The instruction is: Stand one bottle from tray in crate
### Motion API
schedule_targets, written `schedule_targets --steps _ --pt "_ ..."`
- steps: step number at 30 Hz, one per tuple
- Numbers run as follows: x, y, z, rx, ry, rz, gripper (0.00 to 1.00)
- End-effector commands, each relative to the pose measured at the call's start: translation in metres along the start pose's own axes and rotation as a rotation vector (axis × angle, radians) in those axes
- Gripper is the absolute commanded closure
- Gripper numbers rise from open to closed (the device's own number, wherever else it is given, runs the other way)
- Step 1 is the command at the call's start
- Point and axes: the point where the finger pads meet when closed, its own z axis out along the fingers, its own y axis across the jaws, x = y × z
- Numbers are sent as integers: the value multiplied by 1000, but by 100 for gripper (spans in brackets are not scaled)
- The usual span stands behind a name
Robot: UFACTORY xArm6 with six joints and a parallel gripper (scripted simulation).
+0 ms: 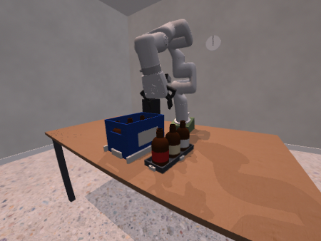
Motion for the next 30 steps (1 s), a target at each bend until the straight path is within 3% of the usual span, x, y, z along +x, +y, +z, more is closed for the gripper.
schedule_targets --steps 1,3,5,18,20,30 --pt "-4 -32 0 -38 -69 156 0" --pt "-4 -32 0 -38 -69 156 0" --pt "-3 -54 1 -59 -109 265 0" --pt "9 -129 4 -120 -245 636 0" --pt "9 -129 4 -120 -245 636 0" --pt "32 -188 6 -157 -358 937 0"
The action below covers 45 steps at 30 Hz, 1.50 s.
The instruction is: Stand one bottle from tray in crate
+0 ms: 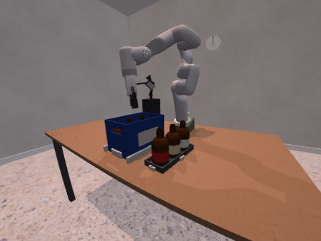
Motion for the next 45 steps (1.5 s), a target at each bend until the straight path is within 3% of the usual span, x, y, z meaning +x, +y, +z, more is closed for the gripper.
schedule_targets --steps 1,9,10,45 --pt "-14 -25 -4 -22 -62 130 0" --pt "-18 -37 -5 -29 -85 186 0" --pt "-18 -37 -5 -29 -85 186 100" --pt "-17 -35 -5 -28 -84 186 100"
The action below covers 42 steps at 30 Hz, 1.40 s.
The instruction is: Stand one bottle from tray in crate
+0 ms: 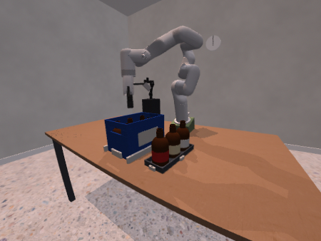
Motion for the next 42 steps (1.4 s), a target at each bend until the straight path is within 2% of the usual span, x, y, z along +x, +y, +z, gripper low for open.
schedule_targets --steps 1,4,8,11,13,14,18,23,24,25,42 --pt "2 5 -1 -1 -2 0 100" --pt "17 27 2 5 6 2 100" --pt "59 74 5 18 17 6 100" --pt "86 93 5 20 15 10 100" --pt "86 93 5 20 15 10 100" --pt "112 114 5 19 13 12 100" --pt "141 127 2 5 5 16 100" --pt "189 156 -1 -2 2 18 100" --pt "198 162 -2 -2 2 18 35" --pt "205 167 -2 -2 2 18 35" --pt "205 167 -2 -2 2 18 35"
